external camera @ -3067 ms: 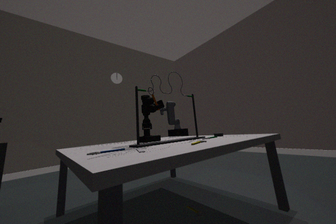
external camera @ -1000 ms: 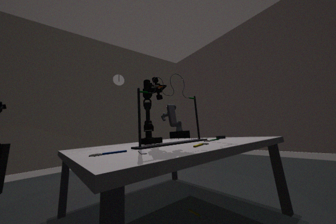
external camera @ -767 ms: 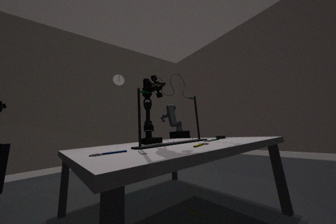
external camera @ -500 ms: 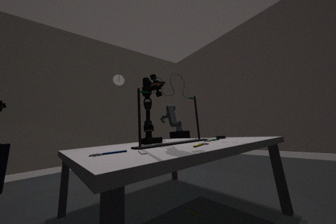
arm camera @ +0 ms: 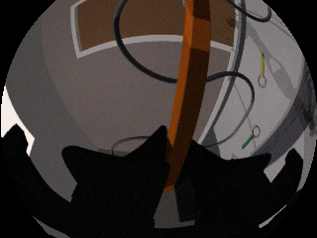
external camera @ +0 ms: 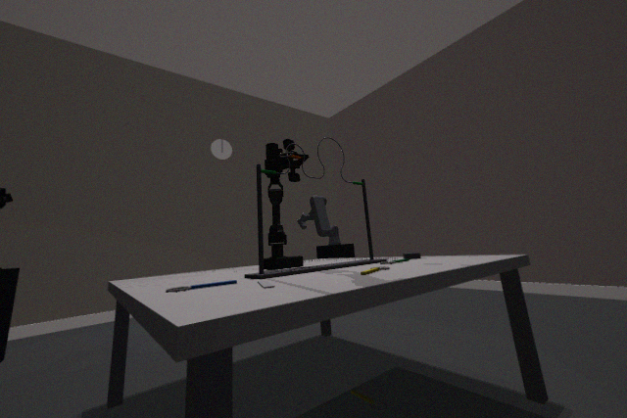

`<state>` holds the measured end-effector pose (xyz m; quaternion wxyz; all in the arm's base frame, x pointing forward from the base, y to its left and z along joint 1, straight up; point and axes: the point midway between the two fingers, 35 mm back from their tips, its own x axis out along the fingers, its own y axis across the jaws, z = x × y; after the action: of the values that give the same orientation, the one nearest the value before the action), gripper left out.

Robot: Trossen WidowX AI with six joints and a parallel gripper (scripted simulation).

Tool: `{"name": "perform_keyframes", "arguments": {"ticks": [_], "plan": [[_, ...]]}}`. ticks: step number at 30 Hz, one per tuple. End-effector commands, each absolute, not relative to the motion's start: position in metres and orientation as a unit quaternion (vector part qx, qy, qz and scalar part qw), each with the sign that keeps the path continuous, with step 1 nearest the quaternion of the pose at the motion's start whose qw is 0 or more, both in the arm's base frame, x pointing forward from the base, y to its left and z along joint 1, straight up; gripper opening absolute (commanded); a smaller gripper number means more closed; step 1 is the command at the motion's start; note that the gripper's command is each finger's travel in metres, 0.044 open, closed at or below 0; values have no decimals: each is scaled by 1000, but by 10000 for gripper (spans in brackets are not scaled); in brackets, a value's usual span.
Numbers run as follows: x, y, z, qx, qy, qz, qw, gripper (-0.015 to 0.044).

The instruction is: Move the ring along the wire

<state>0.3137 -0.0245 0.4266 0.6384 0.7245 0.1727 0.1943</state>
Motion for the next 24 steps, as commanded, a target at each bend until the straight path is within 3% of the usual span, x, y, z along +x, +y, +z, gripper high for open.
{"name": "perform_keyframes", "arguments": {"ticks": [1,24], "plan": [[314,-24,421,703,180,191,661,-150],[306,-34,392,524,236,178,799,-150]]}}
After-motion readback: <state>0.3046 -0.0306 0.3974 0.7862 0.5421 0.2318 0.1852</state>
